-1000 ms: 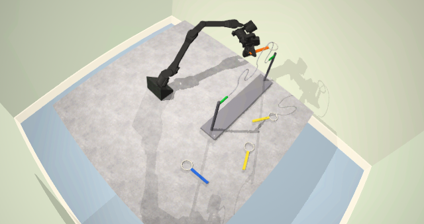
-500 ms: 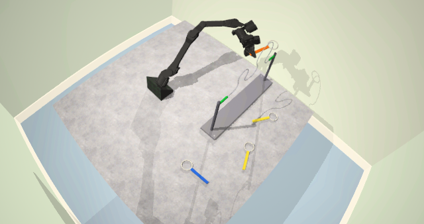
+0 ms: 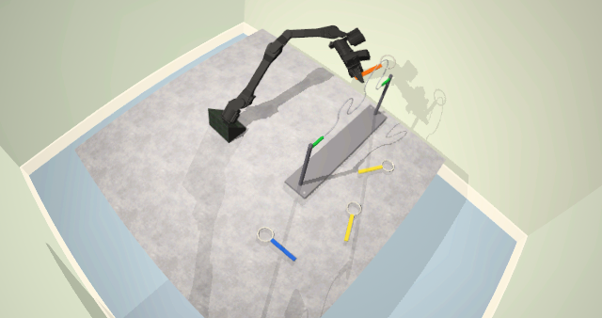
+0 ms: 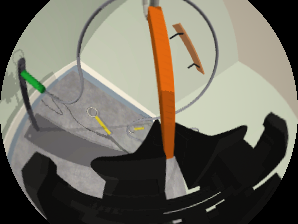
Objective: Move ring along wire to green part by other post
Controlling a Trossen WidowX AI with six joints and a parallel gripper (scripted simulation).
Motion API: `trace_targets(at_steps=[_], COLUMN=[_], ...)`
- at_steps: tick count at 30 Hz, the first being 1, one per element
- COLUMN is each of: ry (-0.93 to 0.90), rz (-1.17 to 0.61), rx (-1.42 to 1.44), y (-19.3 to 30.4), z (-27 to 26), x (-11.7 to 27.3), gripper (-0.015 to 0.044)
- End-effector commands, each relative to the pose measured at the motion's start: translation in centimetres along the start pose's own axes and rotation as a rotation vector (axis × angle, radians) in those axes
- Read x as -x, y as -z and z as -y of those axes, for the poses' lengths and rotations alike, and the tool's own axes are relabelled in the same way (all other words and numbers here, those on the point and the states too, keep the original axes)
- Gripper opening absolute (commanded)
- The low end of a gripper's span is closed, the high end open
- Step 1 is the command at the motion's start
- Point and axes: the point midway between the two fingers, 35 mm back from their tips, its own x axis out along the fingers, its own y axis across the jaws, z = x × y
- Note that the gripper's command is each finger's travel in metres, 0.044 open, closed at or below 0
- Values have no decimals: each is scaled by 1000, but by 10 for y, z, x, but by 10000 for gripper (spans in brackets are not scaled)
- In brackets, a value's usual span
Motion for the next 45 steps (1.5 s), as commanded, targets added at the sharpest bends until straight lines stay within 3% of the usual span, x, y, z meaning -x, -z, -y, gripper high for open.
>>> trace_targets(at_steps=[1,45], ry=[-25,-268], rz=[0,5], rx=[-53,-549], y=[0,-6], z=[-2,-22], x=[0,2], gripper=[-150,-150])
